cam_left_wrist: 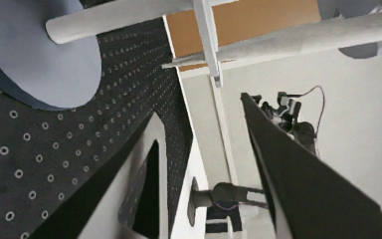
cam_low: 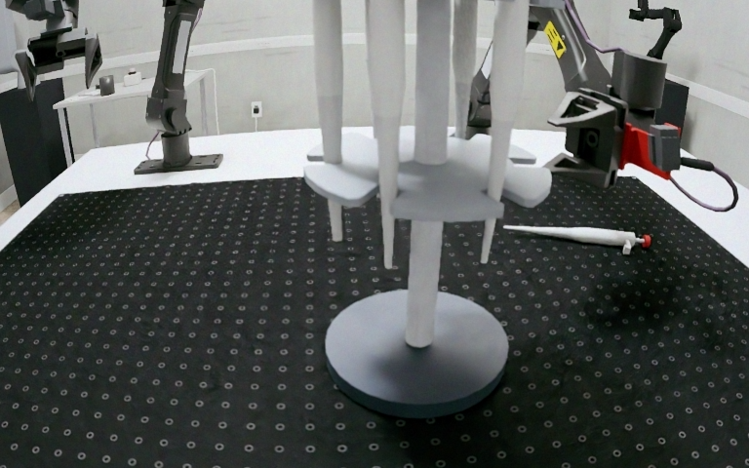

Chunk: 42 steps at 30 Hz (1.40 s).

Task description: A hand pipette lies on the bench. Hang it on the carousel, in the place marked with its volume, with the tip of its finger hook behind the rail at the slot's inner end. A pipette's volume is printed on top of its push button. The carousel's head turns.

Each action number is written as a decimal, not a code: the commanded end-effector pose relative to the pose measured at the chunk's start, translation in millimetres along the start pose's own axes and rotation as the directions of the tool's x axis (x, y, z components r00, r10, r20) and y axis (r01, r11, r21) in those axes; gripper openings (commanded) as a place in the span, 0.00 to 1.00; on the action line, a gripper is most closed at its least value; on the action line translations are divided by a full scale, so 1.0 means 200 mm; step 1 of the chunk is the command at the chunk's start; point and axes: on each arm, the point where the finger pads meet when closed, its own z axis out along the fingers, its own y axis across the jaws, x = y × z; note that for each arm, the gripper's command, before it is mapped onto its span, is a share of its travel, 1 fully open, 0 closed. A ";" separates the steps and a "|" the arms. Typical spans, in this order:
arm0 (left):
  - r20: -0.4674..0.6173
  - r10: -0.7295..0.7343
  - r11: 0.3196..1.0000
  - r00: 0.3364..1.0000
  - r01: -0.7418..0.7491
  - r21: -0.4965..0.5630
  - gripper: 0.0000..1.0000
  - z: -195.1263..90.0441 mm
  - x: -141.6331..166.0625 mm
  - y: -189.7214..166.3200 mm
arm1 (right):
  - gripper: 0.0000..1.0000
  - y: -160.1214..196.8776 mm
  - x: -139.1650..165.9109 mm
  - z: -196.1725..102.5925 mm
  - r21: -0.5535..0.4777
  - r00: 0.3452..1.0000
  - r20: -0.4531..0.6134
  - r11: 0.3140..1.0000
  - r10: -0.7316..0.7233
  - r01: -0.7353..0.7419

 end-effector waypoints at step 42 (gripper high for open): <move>0.004 0.078 0.997 0.997 -0.078 0.021 0.49 0.00 -0.02 -0.18 | 1.00 -0.02 -0.03 -0.02 0.009 1.000 0.024 1.000 -0.012 0.012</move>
